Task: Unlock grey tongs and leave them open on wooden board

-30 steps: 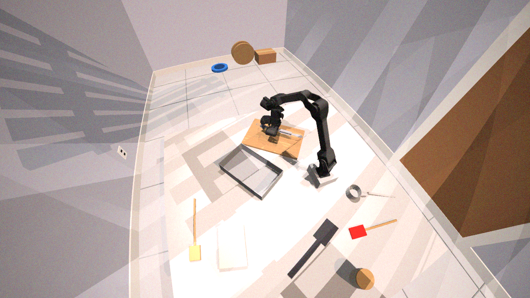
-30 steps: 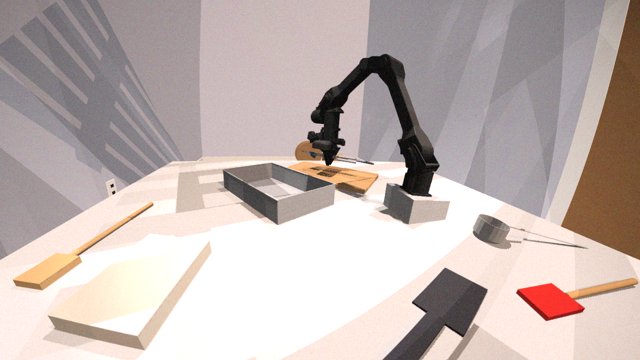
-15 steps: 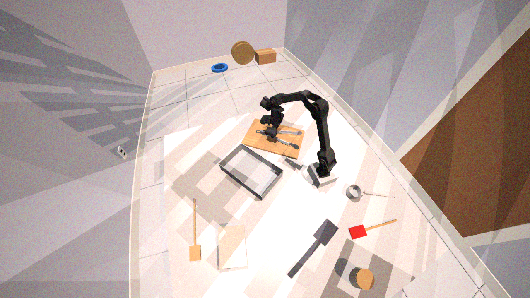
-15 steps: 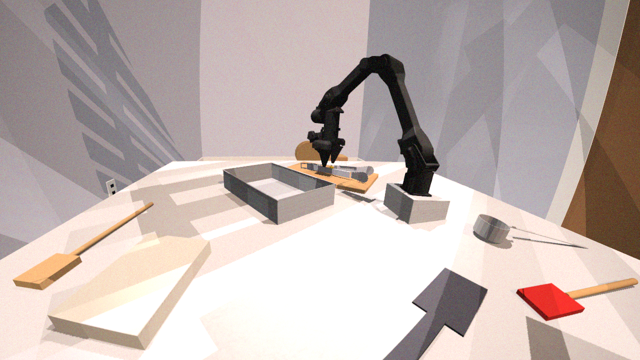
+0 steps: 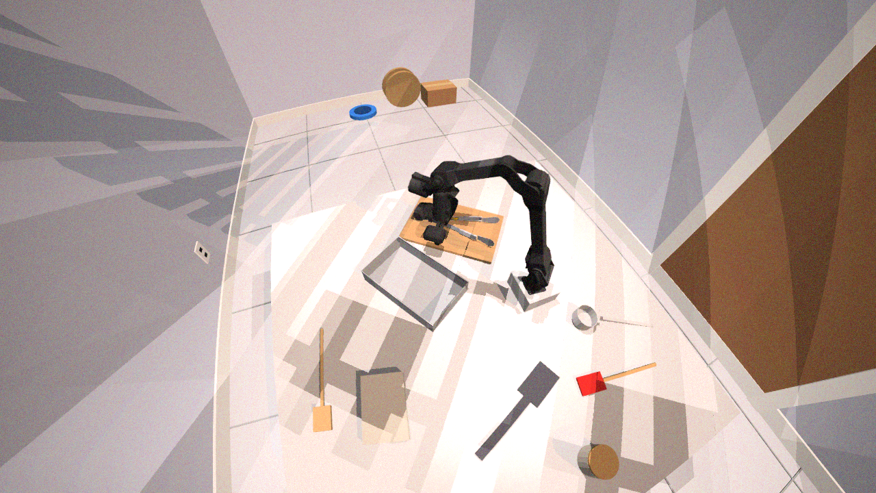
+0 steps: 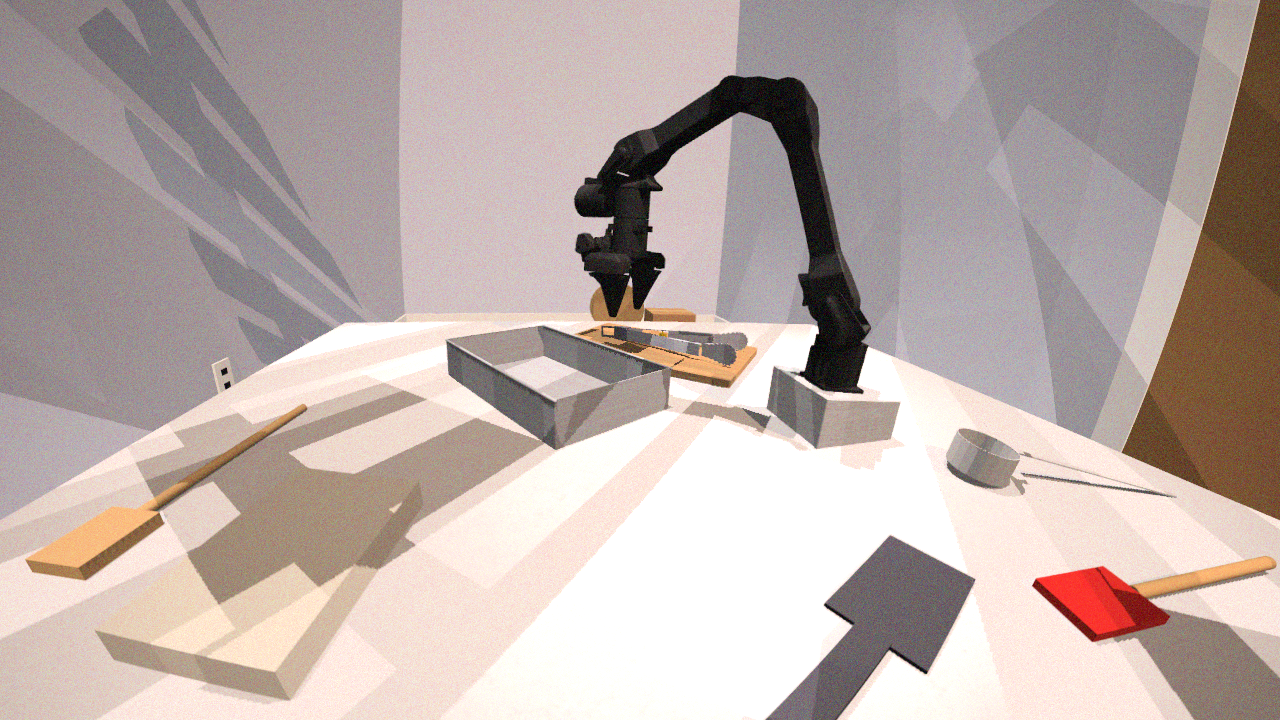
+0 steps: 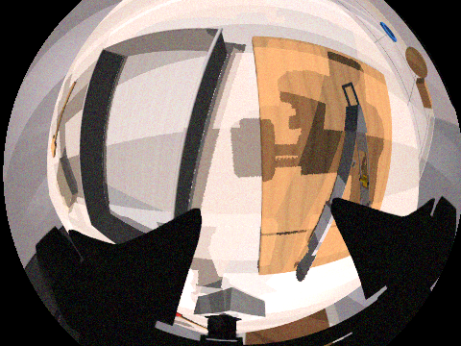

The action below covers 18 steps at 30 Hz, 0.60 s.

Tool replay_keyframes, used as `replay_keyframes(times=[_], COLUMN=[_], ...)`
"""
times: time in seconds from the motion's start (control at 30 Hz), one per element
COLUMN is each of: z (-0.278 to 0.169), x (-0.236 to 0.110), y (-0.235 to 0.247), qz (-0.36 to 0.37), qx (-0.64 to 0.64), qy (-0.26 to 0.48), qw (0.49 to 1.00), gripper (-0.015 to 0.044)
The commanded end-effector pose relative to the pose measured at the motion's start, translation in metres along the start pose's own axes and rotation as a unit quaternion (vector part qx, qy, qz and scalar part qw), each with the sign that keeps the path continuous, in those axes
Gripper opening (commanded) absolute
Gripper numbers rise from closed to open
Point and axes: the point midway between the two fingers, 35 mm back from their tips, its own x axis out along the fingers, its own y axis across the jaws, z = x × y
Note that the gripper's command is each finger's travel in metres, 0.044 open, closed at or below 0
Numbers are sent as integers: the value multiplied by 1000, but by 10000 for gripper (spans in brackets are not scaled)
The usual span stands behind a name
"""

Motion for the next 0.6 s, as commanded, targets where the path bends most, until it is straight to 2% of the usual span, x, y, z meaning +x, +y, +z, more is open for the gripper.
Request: replay_keyframes(times=[0.0, 0.17, 0.33, 0.57], z=[-9, -8, -7, -7], x=[-12, -18, -58, -61], y=[27, 26, 23, 23], qz=[0, 0, 0, 0], qx=[9, 7, -3, -3], qy=[2, 1, -3, -3], qw=[1000, 1000, 1000, 1000], gripper=[440, 440, 440, 440])
